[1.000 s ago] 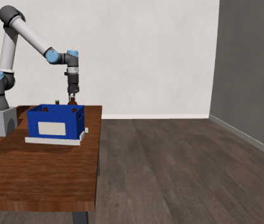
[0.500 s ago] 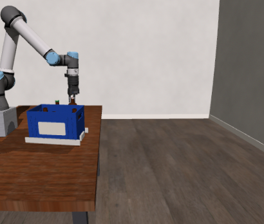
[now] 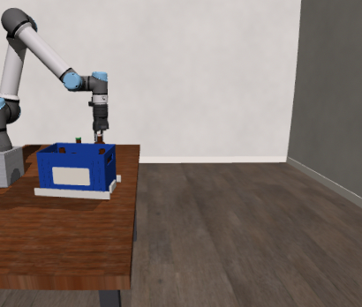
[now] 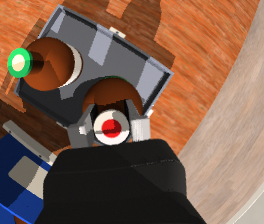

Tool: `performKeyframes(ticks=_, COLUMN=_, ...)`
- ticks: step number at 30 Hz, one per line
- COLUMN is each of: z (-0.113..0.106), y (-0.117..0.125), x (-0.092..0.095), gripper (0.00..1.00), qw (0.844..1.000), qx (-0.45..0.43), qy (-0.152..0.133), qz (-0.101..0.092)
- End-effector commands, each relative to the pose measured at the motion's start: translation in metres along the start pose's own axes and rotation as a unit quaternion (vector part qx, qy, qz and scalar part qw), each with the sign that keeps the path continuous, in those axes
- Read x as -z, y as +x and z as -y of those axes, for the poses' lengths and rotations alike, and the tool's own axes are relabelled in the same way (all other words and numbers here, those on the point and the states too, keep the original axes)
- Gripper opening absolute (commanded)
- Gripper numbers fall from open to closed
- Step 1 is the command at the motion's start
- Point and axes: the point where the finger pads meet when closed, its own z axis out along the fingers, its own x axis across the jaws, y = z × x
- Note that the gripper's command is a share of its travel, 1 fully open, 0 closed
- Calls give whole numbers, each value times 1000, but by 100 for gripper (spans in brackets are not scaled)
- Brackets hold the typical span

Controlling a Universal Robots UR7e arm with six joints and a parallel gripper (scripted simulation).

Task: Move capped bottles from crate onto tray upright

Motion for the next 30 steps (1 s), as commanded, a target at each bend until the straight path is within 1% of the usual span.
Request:
performKeyframes(ticks=1, z=0, y=0, x=-1, gripper=0, qw=1000, qx=0, qy=0, qz=-1)
performKeyframes(ticks=30, z=0, y=0, x=-9, gripper=0, qw=1000, qx=0, qy=0, qz=-1)
